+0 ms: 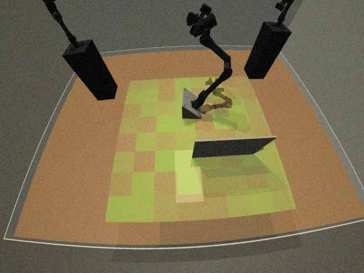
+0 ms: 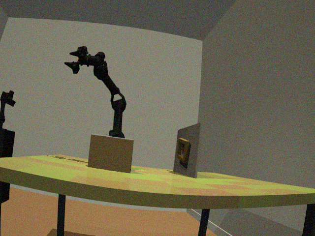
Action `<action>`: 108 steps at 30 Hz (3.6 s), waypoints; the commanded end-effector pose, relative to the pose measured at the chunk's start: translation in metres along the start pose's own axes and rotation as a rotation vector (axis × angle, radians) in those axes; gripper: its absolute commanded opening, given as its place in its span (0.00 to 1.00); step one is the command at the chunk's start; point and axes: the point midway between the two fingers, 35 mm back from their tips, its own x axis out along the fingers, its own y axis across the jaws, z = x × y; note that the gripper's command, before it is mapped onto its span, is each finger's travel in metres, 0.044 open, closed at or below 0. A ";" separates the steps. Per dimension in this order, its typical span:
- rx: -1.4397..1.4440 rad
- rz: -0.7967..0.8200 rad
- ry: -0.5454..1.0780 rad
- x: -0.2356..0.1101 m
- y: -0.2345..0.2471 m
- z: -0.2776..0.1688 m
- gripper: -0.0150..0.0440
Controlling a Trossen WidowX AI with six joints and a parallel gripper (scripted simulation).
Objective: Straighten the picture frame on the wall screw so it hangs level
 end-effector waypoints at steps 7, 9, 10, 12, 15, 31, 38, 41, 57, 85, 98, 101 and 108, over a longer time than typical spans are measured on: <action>0.329 -0.033 -0.236 -0.092 -0.032 0.028 0.69; 0.447 -0.026 -0.326 -0.125 -0.040 0.033 0.69; 0.506 -0.019 -0.371 -0.142 -0.044 0.034 0.69; 0.613 -0.003 -0.482 -0.178 -0.052 0.035 0.69; 0.764 0.042 -0.645 -0.230 -0.060 0.030 0.69; 1.430 0.751 -1.313 -0.431 -0.042 -0.059 0.69; 1.581 1.274 -1.439 -0.478 -0.017 -0.114 0.69; 1.602 1.530 -1.449 -0.492 -0.004 -0.137 0.69; 1.139 2.896 -0.870 -0.521 0.078 -0.241 0.69; -0.137 3.045 0.823 -0.506 0.190 -0.322 0.69; -0.137 3.045 0.823 -0.506 0.190 -0.322 0.69; -0.137 3.045 0.823 -0.506 0.190 -0.322 0.69; -0.137 3.045 0.823 -0.506 0.190 -0.322 0.69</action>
